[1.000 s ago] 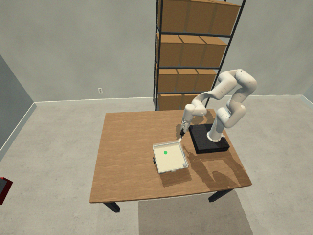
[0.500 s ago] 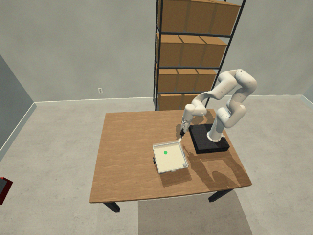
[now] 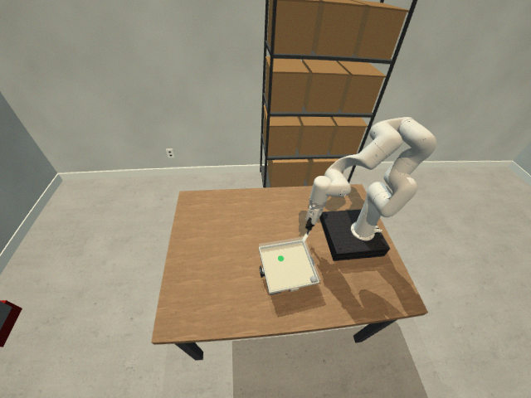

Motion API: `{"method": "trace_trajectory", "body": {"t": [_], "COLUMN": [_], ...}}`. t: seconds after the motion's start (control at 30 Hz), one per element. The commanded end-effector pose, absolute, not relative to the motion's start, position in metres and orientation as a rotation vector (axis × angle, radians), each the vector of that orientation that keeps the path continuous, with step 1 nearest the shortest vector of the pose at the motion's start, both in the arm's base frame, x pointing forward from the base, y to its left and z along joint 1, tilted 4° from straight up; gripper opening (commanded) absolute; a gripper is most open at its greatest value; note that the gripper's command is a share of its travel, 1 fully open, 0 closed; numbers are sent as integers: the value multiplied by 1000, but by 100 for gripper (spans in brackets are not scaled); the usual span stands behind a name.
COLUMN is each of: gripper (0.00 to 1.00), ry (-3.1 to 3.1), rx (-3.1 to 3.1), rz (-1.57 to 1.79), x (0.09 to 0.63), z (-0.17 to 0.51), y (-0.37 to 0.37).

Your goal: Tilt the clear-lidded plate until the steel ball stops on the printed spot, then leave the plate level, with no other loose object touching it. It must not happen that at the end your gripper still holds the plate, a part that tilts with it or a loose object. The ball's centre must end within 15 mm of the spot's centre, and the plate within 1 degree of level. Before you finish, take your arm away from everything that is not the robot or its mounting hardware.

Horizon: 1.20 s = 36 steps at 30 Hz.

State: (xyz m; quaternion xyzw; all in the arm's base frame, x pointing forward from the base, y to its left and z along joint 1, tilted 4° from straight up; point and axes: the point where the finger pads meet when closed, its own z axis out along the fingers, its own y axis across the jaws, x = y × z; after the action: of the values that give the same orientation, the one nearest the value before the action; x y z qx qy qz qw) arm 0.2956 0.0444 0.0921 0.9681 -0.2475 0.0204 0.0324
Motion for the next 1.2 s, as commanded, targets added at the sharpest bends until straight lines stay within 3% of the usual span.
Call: {"method": "trace_trajectory", "body": {"t": [0.0, 1.17], "gripper": [0, 0], "ry": [-762, -762], "rx": [2982, 2982], "rz": [68, 68], "x": [298, 300], "z": [93, 96], "y": [44, 45]}}
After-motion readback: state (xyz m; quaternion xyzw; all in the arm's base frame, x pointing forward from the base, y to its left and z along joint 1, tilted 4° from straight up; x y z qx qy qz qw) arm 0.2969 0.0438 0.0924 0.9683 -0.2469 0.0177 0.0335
